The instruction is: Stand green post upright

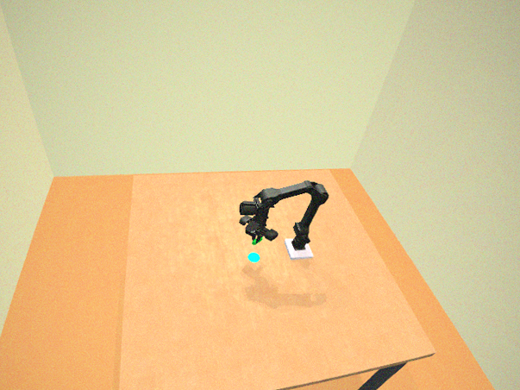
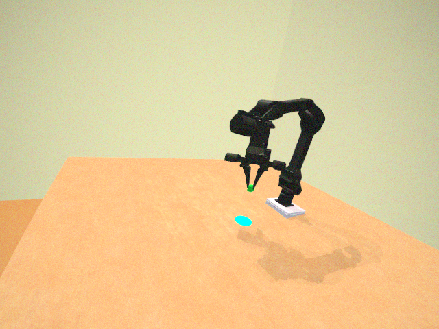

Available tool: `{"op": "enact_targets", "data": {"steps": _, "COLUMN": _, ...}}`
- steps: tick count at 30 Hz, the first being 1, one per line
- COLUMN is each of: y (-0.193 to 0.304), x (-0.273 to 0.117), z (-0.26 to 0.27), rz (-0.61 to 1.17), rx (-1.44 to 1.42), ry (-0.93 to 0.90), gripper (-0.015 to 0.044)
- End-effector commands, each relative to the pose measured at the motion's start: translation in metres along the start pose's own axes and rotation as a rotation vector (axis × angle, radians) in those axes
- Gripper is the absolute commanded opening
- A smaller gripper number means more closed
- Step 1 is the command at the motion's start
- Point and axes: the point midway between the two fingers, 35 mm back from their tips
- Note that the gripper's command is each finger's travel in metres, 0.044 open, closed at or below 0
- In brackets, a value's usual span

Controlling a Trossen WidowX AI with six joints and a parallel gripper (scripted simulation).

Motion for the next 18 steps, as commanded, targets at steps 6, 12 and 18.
{"op": "enact_targets", "data": {"steps": 6, "y": -0.0014, "x": 0.0021, "z": -0.0018, "rz": -0.071, "rx": 0.013, "ry": -0.011, "gripper": 0.0023}}
{"op": "enact_targets", "data": {"steps": 12, "y": -0.002, "x": 0.0041, "z": -0.0034, "rz": -0.116, "rx": 0.024, "ry": -0.02, "gripper": 0.0023}}
{"op": "enact_targets", "data": {"steps": 18, "y": -0.0025, "x": 0.0057, "z": -0.005, "rz": -0.161, "rx": 0.034, "ry": -0.027, "gripper": 0.0023}}
Point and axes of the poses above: the point midway between the two fingers, 35 mm back from their tips, its own x axis out along the fingers, its own z axis across the jaws, y = z × x, and after that the axes turned 3 degrees about -x, right-handed
